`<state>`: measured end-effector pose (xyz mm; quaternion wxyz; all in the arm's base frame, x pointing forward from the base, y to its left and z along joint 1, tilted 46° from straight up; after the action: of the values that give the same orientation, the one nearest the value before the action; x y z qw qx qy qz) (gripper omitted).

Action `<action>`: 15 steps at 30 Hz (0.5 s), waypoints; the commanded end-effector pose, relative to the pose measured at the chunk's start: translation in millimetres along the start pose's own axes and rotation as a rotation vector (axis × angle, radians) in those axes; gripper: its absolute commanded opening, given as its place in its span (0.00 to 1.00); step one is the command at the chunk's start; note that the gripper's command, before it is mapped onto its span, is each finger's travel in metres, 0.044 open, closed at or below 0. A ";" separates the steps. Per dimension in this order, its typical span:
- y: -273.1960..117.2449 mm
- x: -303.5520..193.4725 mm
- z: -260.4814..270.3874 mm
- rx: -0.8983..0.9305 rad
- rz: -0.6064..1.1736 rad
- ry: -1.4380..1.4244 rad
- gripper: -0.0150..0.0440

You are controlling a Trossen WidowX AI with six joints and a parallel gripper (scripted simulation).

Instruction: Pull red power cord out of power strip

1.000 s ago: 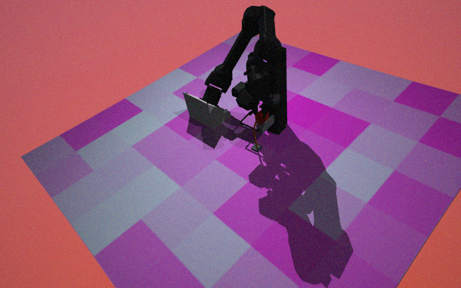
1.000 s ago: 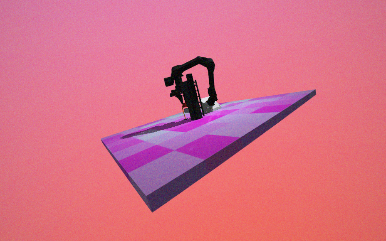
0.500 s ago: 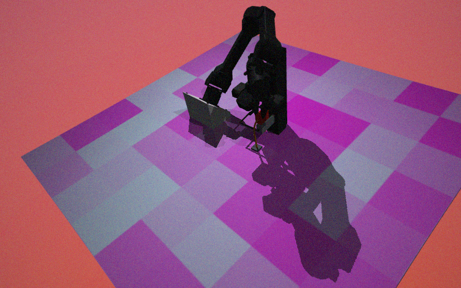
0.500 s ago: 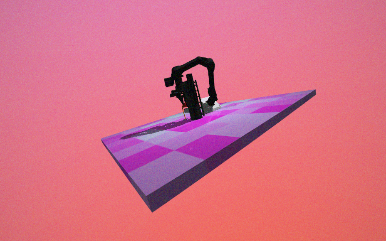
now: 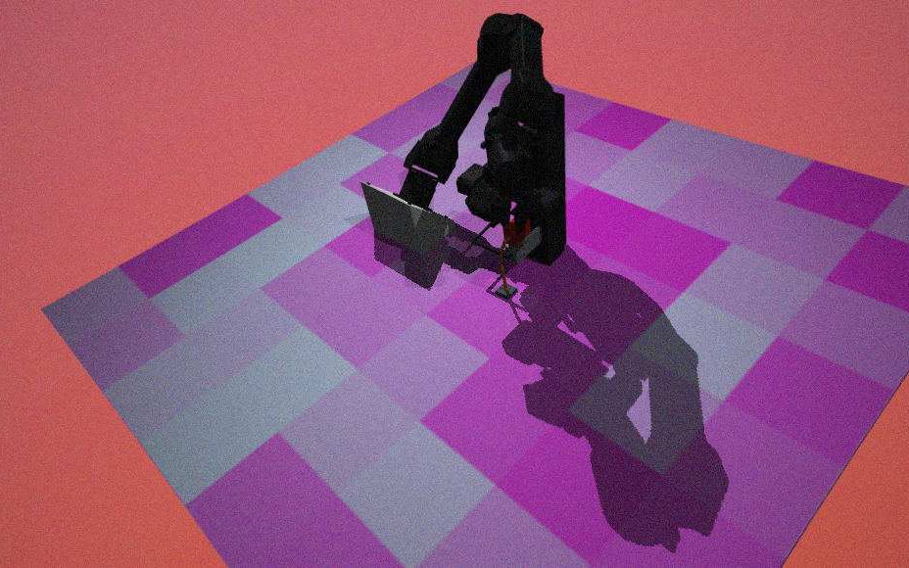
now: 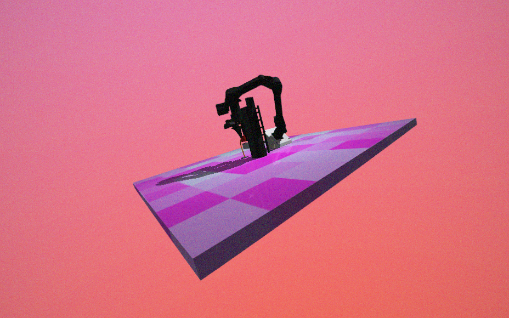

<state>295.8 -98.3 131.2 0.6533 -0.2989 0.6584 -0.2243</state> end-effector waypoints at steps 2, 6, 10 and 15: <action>-3.8 17.9 2.7 0.010 -0.028 0.002 0.25; -4.4 24.3 3.6 0.010 -0.029 0.002 0.25; -5.4 30.6 4.3 0.010 -0.029 0.003 0.25; -7.0 38.5 4.7 0.011 -0.030 0.003 0.25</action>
<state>300.6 -108.2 118.3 0.6573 -0.2981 0.6578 -0.2157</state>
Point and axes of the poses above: the point midway between the two fingers, 35 mm back from their tips, its own y axis out along the fingers, its own z axis across the jaws, x = y × z, the point moved 10 cm from there along -y, back along the fingers, and after that the axes turned 8 degrees about y, right-handed, at the moved point
